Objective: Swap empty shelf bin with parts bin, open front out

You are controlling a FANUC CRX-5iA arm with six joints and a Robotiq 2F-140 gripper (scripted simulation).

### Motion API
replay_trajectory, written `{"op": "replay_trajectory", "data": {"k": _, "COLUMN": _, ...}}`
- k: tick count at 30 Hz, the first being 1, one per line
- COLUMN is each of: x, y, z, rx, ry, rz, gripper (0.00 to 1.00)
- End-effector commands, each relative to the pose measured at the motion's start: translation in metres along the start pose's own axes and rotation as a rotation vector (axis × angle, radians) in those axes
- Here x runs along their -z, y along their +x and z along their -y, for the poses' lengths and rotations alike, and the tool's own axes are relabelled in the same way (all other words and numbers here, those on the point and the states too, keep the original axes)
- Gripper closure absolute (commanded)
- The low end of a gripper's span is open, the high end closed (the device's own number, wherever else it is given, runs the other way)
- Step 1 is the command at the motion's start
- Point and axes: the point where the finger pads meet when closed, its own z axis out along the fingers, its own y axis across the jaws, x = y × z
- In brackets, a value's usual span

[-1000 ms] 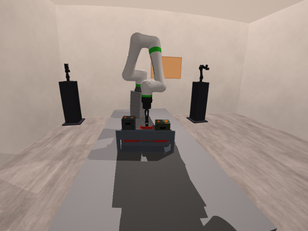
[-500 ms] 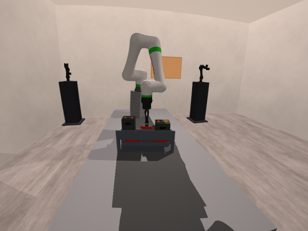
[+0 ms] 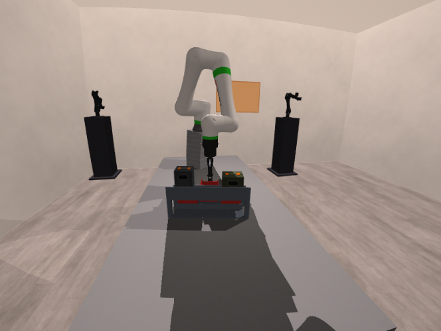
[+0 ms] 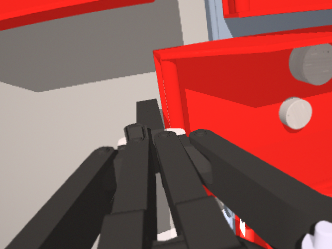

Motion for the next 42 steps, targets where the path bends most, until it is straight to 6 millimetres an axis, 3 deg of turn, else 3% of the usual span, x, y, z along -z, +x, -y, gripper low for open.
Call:
{"op": "replay_trajectory", "data": {"k": 1, "x": 0.001, "y": 0.000, "z": -0.001, "rx": 0.000, "ry": -0.001, "rz": 0.000, "gripper": 0.90}}
{"op": "replay_trajectory", "data": {"k": 17, "x": 0.001, "y": 0.000, "z": -0.008, "rx": 0.000, "ry": -0.001, "rz": 0.000, "gripper": 0.90}}
{"op": "replay_trajectory", "data": {"k": 42, "x": 0.001, "y": 0.000, "z": -0.041, "rx": 0.000, "ry": -0.001, "rz": 0.000, "gripper": 0.90}}
